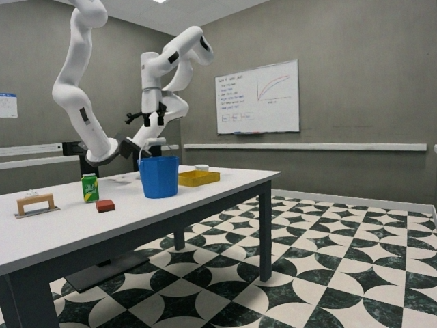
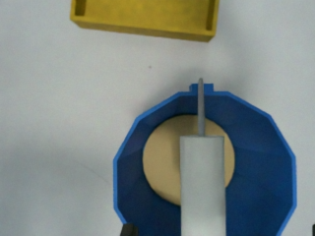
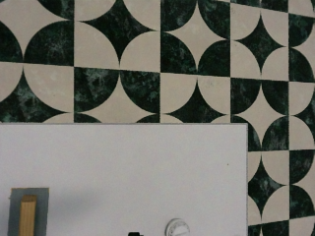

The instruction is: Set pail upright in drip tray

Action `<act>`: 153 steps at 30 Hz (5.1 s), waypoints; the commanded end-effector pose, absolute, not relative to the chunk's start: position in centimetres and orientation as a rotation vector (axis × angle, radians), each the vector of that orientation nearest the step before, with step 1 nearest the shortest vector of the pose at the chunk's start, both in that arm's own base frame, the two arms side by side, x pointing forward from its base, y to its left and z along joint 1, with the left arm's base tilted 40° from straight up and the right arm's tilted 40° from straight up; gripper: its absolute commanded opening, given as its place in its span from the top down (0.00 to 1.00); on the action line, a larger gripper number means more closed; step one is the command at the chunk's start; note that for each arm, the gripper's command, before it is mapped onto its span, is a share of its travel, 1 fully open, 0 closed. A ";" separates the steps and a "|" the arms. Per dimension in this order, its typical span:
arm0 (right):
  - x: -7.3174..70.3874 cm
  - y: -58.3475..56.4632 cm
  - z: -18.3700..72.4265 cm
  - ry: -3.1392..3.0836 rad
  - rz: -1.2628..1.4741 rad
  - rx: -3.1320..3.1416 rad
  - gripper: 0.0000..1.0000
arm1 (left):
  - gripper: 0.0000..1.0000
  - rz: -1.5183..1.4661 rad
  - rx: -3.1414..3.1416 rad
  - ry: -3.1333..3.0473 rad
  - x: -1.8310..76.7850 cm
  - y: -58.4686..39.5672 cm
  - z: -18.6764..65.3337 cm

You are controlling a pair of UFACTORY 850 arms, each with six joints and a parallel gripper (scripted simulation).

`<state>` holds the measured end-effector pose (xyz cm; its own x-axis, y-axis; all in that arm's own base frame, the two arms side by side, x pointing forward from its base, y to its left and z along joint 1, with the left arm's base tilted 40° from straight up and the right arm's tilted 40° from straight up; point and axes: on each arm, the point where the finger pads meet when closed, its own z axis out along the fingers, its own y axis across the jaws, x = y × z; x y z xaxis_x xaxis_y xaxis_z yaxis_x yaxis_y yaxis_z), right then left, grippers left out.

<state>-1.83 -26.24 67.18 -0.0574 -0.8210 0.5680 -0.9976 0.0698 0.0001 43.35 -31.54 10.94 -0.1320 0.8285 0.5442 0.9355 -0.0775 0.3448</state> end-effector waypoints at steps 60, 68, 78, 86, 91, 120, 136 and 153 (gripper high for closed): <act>-1.8 -26.2 67.3 -1.933 0.563 1.802 0.00 | 0.00 -0.996 -1.957 -2.018 46.0 -27.3 4.9; -1.8 -26.2 67.3 -1.933 0.563 1.802 0.00 | 0.00 -0.996 -1.957 -2.018 46.0 -27.3 4.9; -1.8 -26.2 67.3 -1.933 0.563 1.802 0.00 | 1.00 -0.996 -1.957 -2.018 46.0 -27.3 4.9; -1.8 -26.2 67.3 -1.933 0.563 1.802 0.00 | 1.00 -0.996 -1.957 -2.018 46.0 -27.3 4.9; -1.8 -26.2 67.3 -1.933 0.563 1.802 0.00 | 1.00 -0.996 -1.957 -2.018 46.0 -27.3 4.9; -1.8 -26.2 67.3 -1.933 0.563 1.802 0.00 | 1.00 -0.996 -1.957 -2.018 46.0 -27.4 5.1; -1.8 -26.2 67.3 -1.933 0.563 1.802 0.00 | 1.00 -0.996 -1.957 -2.018 45.6 -28.1 6.0; -1.8 -26.2 67.3 -1.933 0.563 1.802 0.00 | 1.00 -0.996 -1.957 -2.018 44.8 -29.4 7.9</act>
